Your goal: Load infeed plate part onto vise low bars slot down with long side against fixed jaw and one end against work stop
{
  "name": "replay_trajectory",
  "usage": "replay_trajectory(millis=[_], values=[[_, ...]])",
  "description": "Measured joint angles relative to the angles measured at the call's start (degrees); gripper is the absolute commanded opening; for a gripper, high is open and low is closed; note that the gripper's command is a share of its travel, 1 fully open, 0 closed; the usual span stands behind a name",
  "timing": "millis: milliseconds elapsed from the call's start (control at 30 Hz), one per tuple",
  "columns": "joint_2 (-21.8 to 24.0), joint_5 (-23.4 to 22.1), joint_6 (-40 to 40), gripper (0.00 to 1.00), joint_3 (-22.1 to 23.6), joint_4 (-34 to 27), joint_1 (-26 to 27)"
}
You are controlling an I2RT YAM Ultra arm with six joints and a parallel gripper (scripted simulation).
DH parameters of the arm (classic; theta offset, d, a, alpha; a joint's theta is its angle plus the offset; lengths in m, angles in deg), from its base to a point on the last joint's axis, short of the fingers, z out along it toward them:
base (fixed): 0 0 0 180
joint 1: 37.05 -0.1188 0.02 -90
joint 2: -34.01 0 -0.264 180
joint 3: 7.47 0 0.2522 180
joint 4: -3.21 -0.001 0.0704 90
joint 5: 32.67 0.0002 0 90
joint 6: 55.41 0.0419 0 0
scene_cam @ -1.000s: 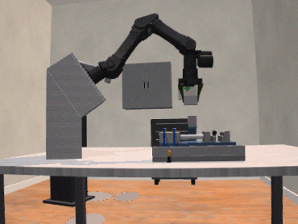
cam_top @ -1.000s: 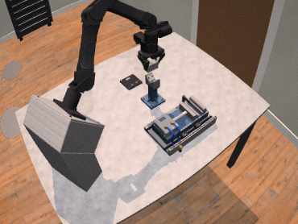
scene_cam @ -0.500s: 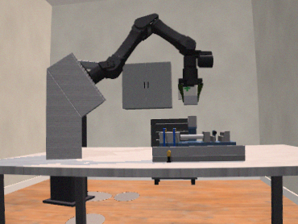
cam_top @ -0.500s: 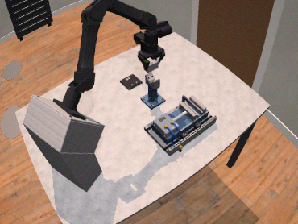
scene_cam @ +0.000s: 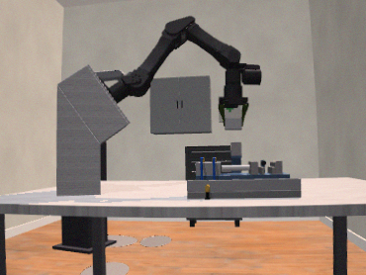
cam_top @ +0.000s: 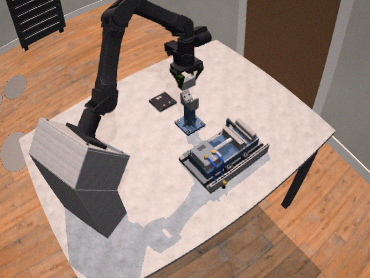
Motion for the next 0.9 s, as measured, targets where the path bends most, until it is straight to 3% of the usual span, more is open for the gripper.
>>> replay_trajectory(millis=[367, 900], values=[[-0.04, 5.01, 1.66, 0.00, -0.07, -0.52, -2.82], [-0.02, 16.24, 5.35, 0.00, -2.21, -2.10, -9.09]])
